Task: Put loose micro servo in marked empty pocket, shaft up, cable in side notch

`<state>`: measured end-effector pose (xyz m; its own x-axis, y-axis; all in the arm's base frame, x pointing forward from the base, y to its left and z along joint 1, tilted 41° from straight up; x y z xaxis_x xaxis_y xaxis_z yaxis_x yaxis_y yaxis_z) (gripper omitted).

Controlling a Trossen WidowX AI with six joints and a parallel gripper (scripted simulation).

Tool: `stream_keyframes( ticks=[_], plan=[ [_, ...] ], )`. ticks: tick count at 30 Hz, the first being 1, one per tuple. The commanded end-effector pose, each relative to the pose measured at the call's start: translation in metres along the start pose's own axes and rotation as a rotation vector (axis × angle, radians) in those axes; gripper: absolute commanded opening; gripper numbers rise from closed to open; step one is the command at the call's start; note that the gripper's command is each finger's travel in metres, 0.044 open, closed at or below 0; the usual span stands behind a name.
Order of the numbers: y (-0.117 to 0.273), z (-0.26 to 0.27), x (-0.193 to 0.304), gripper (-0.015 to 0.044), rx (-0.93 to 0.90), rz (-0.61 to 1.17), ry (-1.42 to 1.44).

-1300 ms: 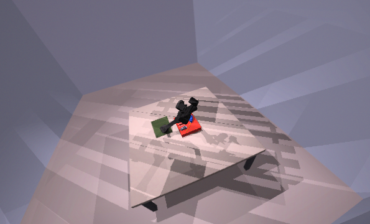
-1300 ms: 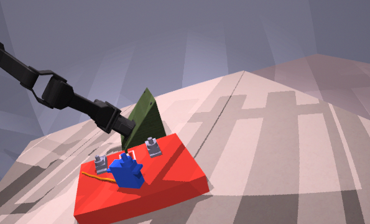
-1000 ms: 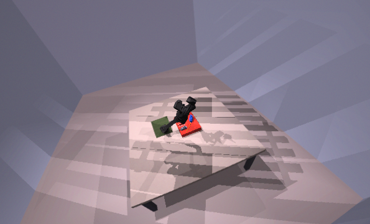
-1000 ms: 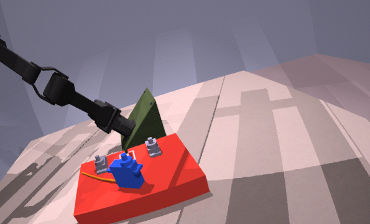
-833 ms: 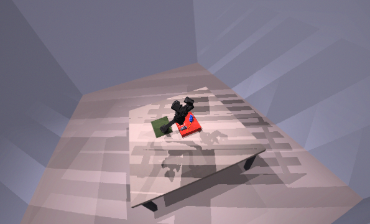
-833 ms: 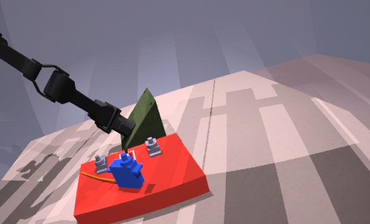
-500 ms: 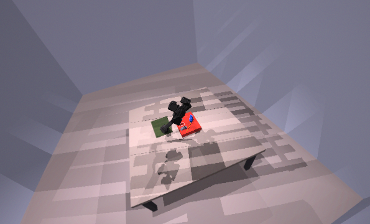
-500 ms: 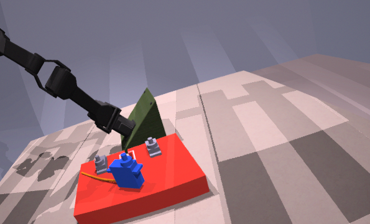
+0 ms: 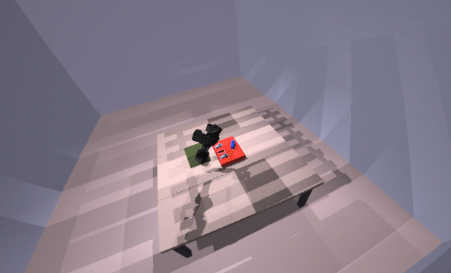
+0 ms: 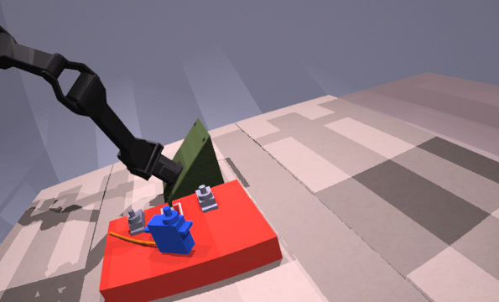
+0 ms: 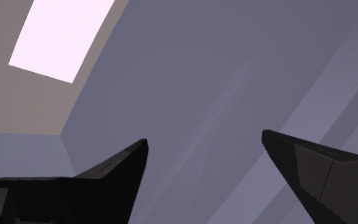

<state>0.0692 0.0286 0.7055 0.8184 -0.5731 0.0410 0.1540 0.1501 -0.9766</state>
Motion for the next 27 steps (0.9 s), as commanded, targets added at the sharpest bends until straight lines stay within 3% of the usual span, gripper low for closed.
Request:
stream_keyframes(
  ticks=[1,27],
  plan=[
    [-0.004,-0.014,-0.012,0.0440,0.040,-0.019,-0.021],
    [-0.006,-0.109,-0.041,0.0440,0.338,0.002,-0.140]
  ],
)
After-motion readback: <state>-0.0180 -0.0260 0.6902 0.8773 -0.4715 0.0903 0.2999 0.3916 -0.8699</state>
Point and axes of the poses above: the point midway between the two fingers, 35 mm back from their tips, its own y axis back along the fingers, its own z axis across the jaws, x = y × z, the point moved 5 cm from there along y, back along the fingers, and after that the axes turned 11 degrees about -y, right-handed, at the moved point
